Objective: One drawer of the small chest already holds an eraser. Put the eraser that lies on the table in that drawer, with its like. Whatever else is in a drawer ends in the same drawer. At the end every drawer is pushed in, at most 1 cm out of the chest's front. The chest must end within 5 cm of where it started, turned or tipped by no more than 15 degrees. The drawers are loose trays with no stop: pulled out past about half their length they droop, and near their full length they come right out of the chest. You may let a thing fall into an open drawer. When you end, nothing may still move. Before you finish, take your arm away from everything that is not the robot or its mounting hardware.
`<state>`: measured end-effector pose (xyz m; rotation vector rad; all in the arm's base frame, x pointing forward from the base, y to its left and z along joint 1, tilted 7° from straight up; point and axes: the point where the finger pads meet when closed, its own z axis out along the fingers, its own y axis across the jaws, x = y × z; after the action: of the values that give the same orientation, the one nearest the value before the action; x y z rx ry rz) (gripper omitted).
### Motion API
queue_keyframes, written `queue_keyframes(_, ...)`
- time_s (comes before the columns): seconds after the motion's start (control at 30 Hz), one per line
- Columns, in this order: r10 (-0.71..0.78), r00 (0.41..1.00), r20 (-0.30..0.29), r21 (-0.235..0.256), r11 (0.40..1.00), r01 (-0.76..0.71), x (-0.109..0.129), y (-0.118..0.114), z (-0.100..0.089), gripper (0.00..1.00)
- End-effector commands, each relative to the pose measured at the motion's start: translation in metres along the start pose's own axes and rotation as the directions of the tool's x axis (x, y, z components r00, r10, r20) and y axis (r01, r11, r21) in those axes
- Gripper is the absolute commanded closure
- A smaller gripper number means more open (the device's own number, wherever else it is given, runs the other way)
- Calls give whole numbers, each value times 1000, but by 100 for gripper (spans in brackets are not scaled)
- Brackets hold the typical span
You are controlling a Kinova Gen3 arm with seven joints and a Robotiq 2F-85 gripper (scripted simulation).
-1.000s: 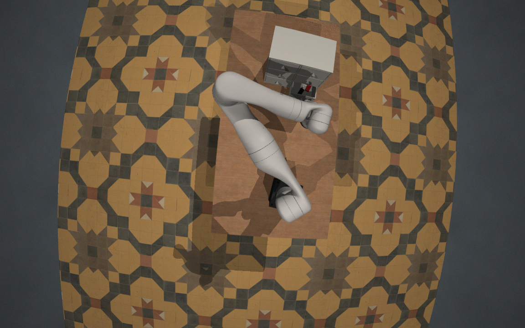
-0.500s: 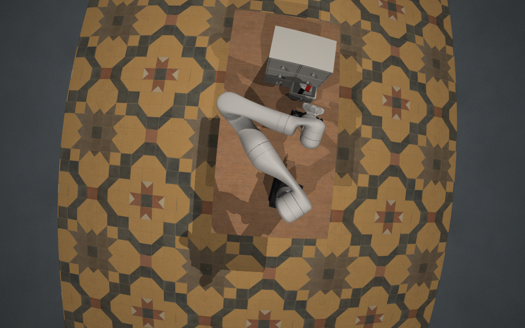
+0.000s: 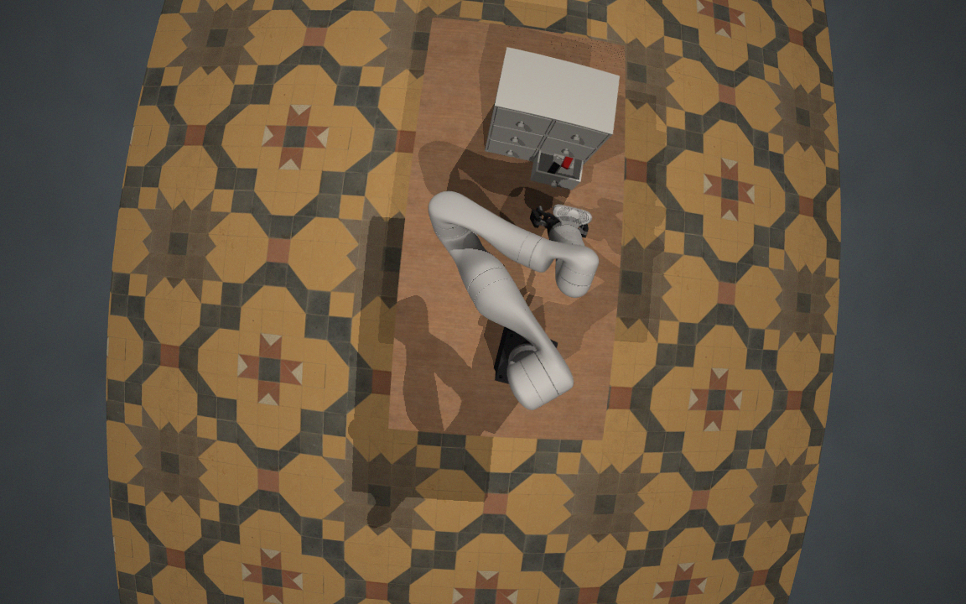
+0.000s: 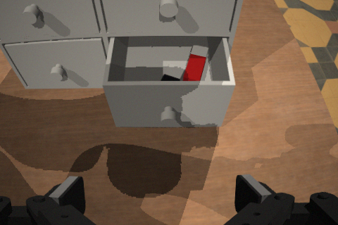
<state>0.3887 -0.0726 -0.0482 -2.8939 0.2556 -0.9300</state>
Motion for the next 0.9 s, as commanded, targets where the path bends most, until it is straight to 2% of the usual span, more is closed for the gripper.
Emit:
queue_keyframes(0.0,-7,996,-94,-9,1000,6,-9,4,6,0)
queue_keyframes(0.17,-5,984,-180,-20,1000,1,-5,7,14,0)
queue_keyframes(0.23,-5,984,-180,-20,1000,1,-5,7,14,0)
queue_keyframes(0.57,-5,948,-318,-32,999,-5,-4,7,28,0)
queue_keyframes(0.73,-8,931,-365,-32,999,-5,-3,7,35,0)
queue_keyframes(0.87,-8,925,-380,-32,999,-4,-3,7,37,0)
